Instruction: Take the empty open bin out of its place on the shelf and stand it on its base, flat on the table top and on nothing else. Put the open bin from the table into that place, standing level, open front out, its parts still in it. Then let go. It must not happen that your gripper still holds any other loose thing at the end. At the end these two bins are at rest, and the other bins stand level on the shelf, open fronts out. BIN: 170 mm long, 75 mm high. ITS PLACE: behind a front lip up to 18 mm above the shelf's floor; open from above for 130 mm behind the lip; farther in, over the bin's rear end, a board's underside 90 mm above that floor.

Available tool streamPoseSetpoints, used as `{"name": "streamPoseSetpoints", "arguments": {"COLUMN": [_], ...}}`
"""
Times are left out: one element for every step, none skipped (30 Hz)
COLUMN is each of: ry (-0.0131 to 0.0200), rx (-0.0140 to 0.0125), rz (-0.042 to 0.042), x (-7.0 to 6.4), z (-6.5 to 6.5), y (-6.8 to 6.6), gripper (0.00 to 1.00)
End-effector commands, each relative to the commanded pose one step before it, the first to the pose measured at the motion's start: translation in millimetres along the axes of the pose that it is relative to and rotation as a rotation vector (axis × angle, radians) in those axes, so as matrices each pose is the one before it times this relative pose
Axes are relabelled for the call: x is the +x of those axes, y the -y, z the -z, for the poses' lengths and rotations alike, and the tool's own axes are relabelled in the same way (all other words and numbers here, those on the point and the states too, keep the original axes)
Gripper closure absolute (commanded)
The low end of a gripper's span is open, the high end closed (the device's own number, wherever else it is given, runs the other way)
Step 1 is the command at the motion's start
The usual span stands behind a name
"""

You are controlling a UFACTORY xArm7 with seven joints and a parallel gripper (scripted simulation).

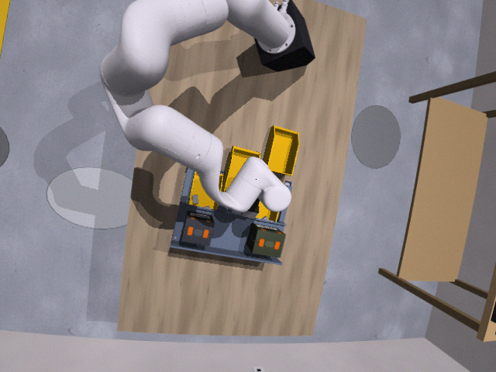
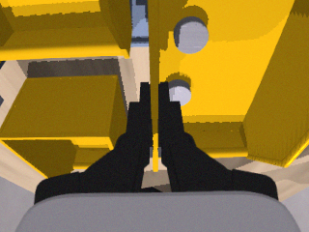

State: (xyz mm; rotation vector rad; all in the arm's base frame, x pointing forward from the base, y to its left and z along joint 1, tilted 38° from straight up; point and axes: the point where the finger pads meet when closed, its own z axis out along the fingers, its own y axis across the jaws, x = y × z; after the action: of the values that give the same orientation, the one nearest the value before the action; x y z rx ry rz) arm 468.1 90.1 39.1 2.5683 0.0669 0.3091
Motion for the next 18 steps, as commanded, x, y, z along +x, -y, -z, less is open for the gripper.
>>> {"name": "streamPoseSetpoints", "arguments": {"ry": [-0.00395, 0.00000, 0.00000, 0.00001, 0.00000, 0.00000, 0.00000, 0.00000, 0.00000, 0.00000, 0.00000, 0.00000, 0.00000, 0.00000, 0.00000, 0.00000, 0.00000, 0.00000], "rx": [0.00205, 0.00000, 0.00000, 0.00001, 0.00000, -0.00001, 0.00000, 0.00000, 0.00000, 0.00000, 0.00000, 0.00000, 0.00000, 0.00000, 0.00000, 0.00000, 0.00000, 0.00000], "rz": [0.00094, 0.00000, 0.00000, 0.00000, 0.00000, 0.00000, 0.00000, 0.00000, 0.00000, 0.00000, 0.00000, 0.00000, 0.00000, 0.00000, 0.00000, 0.00000, 0.00000, 0.00000], "x": [3.56, 0.00, 0.00, 0.49, 0.46, 0.44, 0.41, 0.39, 0.37, 0.34, 0.32, 0.30, 0.27, 0.25, 0.23, 0.21, 0.19, 0.17], "z": [2.25, 0.00, 0.00, 0.05, 0.05, 0.05, 0.05, 0.04, 0.04, 0.04, 0.04, 0.03, 0.03, 0.03, 0.03, 0.02, 0.02, 0.02], "y": [1.11, 0.00, 0.00, 0.00, 0.00, 0.00, 0.00, 0.00, 0.00, 0.00, 0.00, 0.00, 0.00, 0.00, 0.00, 0.00, 0.00, 0.00], "gripper": [1.00, 1.00, 1.00, 1.00, 1.00, 1.00, 1.00, 1.00, 1.00, 1.00, 1.00, 1.00, 1.00, 1.00, 1.00, 1.00, 1.00, 1.00]}}
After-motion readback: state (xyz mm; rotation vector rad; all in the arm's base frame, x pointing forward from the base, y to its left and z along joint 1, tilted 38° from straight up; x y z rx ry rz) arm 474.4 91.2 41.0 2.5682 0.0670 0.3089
